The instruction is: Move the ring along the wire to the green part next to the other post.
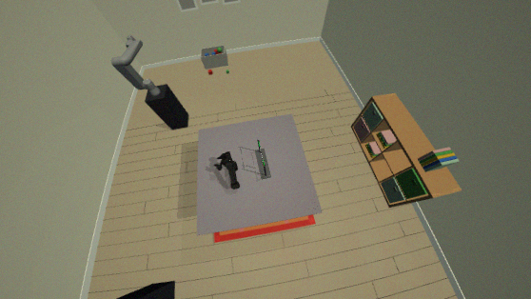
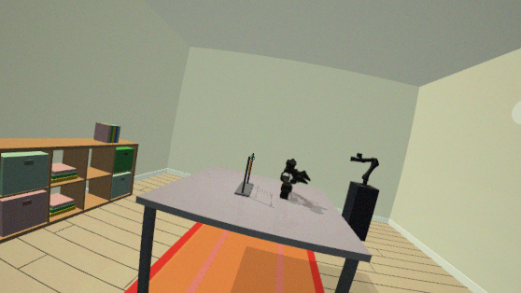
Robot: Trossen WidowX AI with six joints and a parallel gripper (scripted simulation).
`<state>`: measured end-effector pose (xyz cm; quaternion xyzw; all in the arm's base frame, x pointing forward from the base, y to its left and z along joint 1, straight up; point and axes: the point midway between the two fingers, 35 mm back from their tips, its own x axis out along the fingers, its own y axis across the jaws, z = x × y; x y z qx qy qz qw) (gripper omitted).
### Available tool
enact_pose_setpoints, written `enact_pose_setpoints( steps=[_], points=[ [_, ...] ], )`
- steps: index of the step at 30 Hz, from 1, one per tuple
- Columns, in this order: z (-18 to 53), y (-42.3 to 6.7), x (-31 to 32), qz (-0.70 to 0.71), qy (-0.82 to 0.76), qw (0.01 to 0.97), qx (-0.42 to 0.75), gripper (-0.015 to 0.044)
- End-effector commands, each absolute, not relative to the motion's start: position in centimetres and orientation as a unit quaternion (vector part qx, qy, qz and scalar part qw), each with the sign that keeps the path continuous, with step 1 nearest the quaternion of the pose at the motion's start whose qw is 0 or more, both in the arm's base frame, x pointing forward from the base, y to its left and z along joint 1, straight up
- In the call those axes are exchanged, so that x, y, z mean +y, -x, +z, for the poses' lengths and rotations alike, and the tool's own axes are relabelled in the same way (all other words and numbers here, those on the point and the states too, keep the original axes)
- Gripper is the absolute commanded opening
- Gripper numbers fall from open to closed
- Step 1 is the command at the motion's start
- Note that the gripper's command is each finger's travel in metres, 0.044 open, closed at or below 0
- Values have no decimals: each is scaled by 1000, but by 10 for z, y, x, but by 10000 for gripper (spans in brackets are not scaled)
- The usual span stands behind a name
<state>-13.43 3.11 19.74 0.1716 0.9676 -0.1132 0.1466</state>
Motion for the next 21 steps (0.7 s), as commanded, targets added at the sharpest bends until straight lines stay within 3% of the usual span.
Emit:
enact_pose_setpoints(
  steps=[1, 9, 21],
  points=[
    [197, 134, 32, -112, -173, 147, 968, 374],
    [197, 122, 81, -26, -248, 169, 954, 164],
    [193, 66, 158, 148, -379, 244, 881, 160]
  ],
)
